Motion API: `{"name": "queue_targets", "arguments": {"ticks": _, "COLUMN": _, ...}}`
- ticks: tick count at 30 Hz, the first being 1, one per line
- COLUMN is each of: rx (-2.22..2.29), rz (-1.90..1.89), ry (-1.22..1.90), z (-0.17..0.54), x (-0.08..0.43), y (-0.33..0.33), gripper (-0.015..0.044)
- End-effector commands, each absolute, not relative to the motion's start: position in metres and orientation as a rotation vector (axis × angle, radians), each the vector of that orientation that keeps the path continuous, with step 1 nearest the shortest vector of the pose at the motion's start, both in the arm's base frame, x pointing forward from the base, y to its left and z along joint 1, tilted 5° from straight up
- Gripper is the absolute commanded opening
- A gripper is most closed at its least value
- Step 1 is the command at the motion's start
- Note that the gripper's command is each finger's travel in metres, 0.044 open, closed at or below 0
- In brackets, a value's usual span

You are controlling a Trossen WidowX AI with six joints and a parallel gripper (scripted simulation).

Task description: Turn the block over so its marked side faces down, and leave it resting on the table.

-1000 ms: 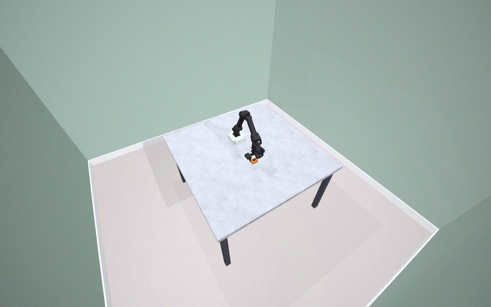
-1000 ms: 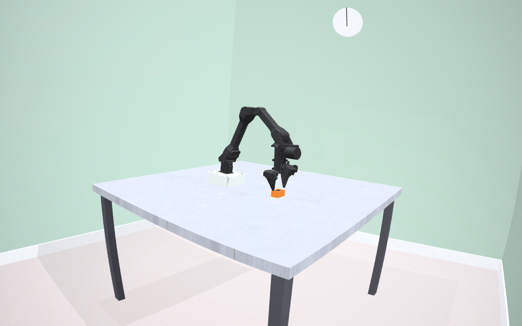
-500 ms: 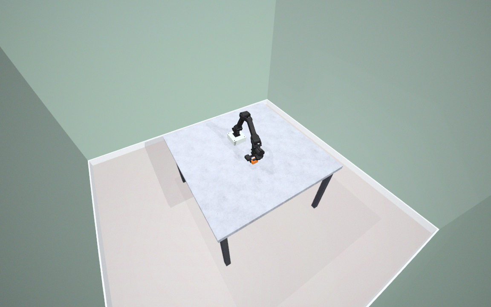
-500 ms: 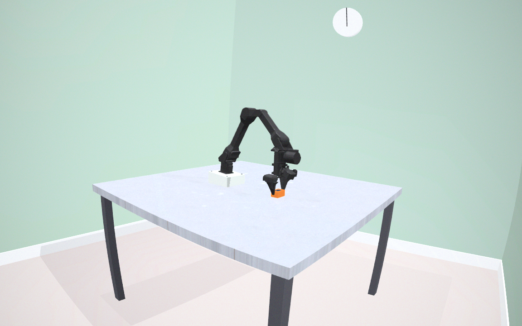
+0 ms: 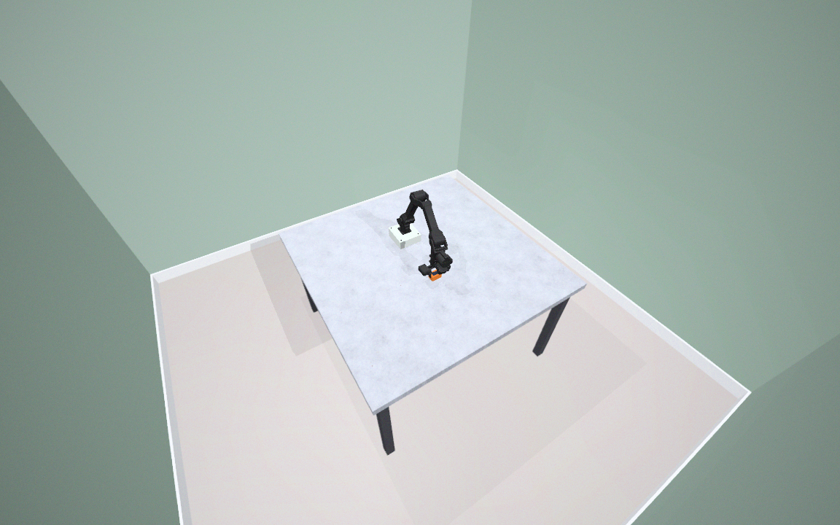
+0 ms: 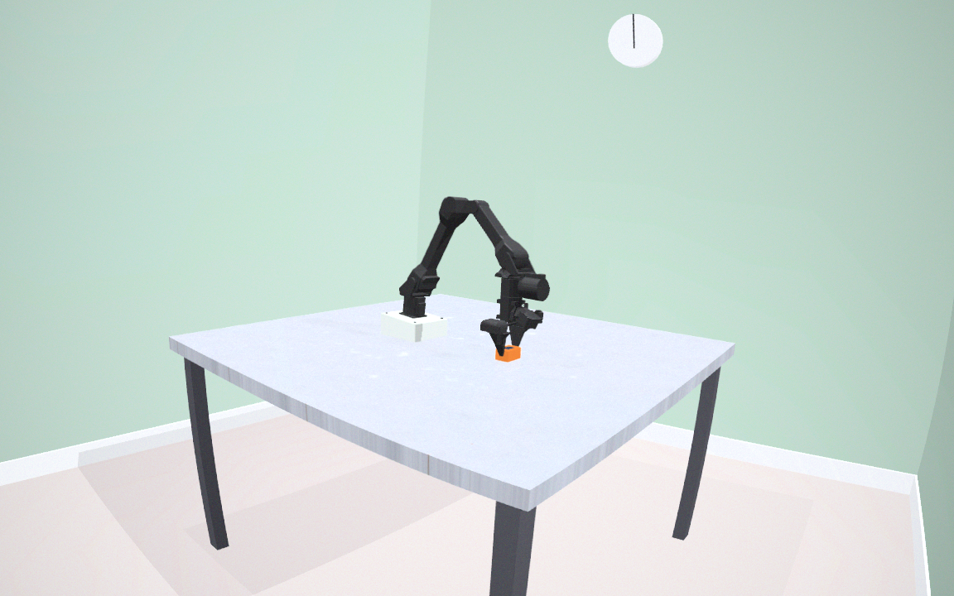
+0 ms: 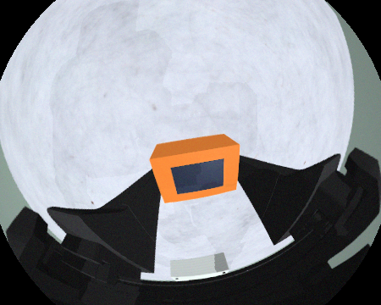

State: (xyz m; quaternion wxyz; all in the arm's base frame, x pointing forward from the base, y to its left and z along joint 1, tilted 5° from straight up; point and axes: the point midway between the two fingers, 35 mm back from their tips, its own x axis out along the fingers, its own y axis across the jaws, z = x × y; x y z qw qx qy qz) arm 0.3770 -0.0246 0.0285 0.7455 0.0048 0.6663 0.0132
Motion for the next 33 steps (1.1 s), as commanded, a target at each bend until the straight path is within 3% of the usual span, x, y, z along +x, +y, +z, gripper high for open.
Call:
{"name": "queue_targets", "arguments": {"ticks": 1, "rx": 0.014, "rz": 0.028, "ry": 1.459, "z": 0.028, "x": 0.377, "y": -0.024, "gripper": 0.0189}}
{"name": "queue_targets", "arguments": {"ticks": 8, "rx": 0.014, "rz": 0.028, "ry": 1.459, "z": 0.028, "x": 0.377, "y": -0.024, "gripper": 0.0143}}
{"name": "queue_targets", "arguments": {"ticks": 14, "rx": 0.014, "rz": 0.028, "ry": 1.459, "z": 0.057, "x": 0.374, "y": -0.025, "gripper": 0.0}}
{"name": "queue_targets", "arguments": {"ticks": 33, "rx": 0.021, "rz": 0.024, "ry": 1.251, "z": 0.049, "x": 0.378, "y": -0.026, "gripper": 0.0}}
